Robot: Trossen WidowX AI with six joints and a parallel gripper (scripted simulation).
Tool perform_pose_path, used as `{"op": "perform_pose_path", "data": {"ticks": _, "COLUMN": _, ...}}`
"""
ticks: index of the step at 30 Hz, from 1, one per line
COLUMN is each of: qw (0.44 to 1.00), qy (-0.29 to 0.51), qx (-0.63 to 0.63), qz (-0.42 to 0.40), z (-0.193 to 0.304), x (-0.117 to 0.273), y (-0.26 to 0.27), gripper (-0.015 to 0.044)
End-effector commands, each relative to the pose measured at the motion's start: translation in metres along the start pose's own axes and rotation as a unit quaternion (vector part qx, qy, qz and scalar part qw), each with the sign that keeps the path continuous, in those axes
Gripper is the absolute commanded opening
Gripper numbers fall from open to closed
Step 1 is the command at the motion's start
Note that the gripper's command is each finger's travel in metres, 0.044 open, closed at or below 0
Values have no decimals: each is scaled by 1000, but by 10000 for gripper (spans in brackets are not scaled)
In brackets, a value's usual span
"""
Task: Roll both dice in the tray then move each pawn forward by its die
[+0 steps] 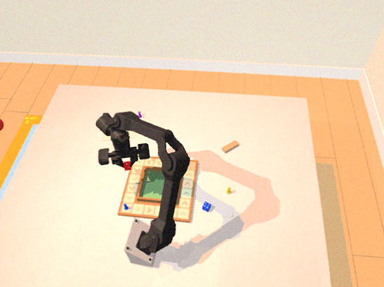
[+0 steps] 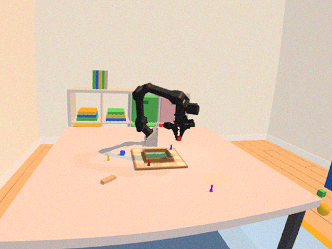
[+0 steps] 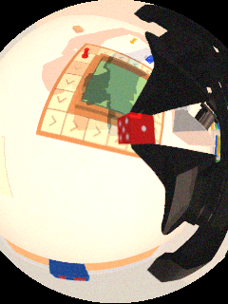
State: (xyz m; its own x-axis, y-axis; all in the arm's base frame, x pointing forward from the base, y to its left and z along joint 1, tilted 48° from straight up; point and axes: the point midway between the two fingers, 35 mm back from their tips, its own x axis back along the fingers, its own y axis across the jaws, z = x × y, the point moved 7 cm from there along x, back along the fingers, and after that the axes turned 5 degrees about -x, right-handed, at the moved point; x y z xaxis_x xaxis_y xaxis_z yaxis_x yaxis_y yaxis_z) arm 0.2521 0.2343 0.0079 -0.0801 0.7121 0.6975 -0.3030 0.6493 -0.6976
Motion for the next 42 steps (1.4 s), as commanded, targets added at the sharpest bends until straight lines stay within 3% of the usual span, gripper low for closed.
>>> {"op": "perform_pose_path", "data": {"ticks": 1, "qw": 998, "qy": -1, "qx": 60, "qz": 2, "z": 1, "x": -3, "y": -12, "gripper": 0}}
{"op": "perform_pose_path", "data": {"ticks": 20, "qw": 943, "qy": 1, "qx": 333, "qz": 4, "z": 10, "x": -15, "y": -62, "gripper": 0}}
{"op": "perform_pose_path", "data": {"ticks": 42, "qw": 795, "qy": 9, "qx": 606, "qz": 7, "z": 30, "x": -33, "y": -113, "gripper": 0}}
